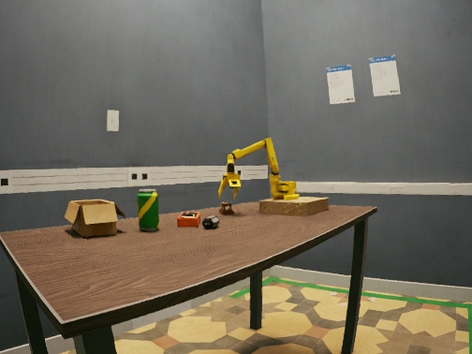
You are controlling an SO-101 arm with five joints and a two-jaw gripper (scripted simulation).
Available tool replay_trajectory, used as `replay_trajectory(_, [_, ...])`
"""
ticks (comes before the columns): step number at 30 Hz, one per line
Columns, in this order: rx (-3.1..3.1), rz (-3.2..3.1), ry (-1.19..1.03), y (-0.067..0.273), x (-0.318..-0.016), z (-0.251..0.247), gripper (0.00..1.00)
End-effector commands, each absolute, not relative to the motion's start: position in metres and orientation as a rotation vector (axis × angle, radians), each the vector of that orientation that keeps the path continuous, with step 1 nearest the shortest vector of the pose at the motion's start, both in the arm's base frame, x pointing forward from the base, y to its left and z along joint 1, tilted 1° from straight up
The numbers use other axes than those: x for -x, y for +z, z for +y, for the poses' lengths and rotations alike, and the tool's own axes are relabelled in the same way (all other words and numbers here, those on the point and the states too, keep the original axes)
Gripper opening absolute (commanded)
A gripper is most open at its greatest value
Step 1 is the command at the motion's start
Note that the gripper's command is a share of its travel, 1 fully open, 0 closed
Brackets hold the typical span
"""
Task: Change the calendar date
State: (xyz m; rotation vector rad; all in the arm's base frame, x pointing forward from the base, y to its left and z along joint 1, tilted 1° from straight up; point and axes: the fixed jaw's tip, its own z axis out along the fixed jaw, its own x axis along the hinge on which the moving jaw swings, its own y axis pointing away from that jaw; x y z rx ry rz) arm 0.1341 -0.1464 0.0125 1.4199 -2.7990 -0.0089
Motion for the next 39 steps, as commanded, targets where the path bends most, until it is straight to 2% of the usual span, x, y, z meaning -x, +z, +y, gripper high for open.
replay_trajectory(1, [-1.411,-2.803,-0.019,0.007,-0.135,-0.146,0.35])
replay_trajectory(18, [-1.411,-2.803,-0.019,-0.017,-0.135,-0.146,0.35])
replay_trajectory(39, [-1.411,-2.803,-0.019,-0.025,-0.134,-0.145,0.35])
